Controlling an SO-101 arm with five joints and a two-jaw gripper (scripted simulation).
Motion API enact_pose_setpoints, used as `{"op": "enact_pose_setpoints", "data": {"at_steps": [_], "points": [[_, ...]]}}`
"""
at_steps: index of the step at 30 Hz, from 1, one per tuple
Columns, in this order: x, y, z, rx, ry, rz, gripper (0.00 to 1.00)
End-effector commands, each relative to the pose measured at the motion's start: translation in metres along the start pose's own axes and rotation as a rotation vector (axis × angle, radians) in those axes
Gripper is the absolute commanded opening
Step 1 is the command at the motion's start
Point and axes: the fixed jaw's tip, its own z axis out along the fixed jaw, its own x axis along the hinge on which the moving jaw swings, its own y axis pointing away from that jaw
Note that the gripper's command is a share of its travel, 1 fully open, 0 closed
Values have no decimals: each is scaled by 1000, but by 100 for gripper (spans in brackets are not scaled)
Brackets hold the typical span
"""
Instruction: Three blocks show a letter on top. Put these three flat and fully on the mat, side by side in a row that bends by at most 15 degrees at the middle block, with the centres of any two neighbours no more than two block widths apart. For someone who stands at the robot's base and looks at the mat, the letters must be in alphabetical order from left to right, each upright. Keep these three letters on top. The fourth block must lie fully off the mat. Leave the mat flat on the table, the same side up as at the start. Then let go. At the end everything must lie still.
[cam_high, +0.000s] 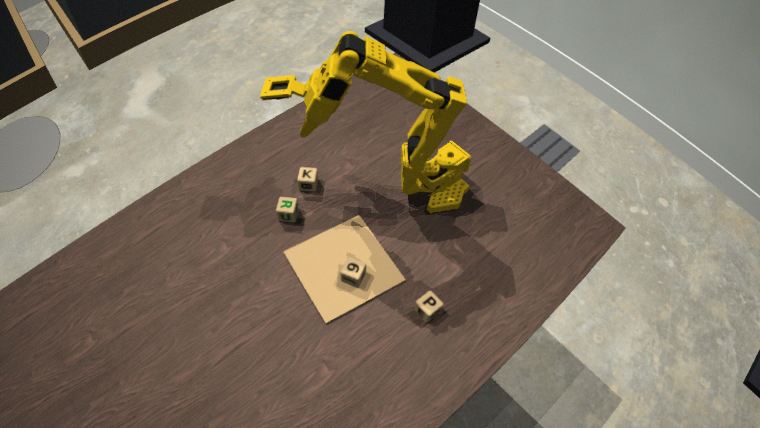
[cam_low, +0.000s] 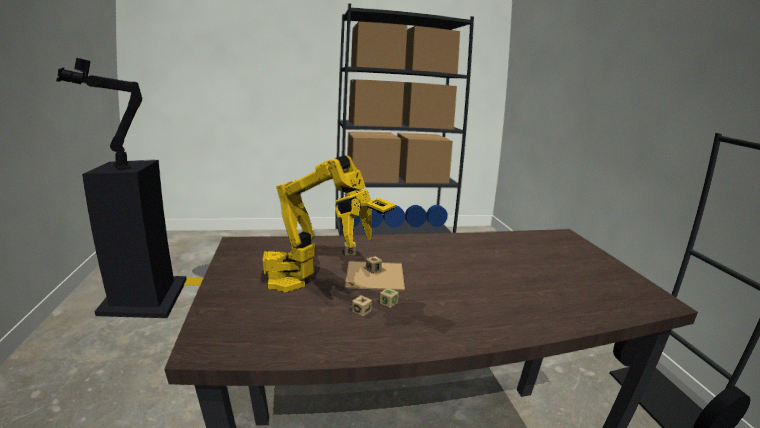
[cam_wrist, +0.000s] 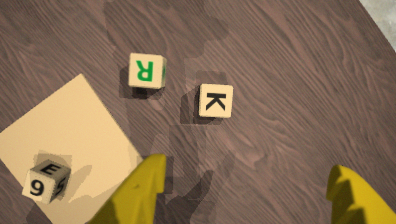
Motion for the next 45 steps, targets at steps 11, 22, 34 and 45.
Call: {"op": "enact_pose_setpoints", "data": {"at_steps": [11,22,34,45], "points": [[-8,8,-18,-29,-118,-43,35],[6,54,-15,-136,-98,-309,35],[63,133,-22,-348,-75,-846,35],[99,158,-30,-444,-72,-1089,35]]}}
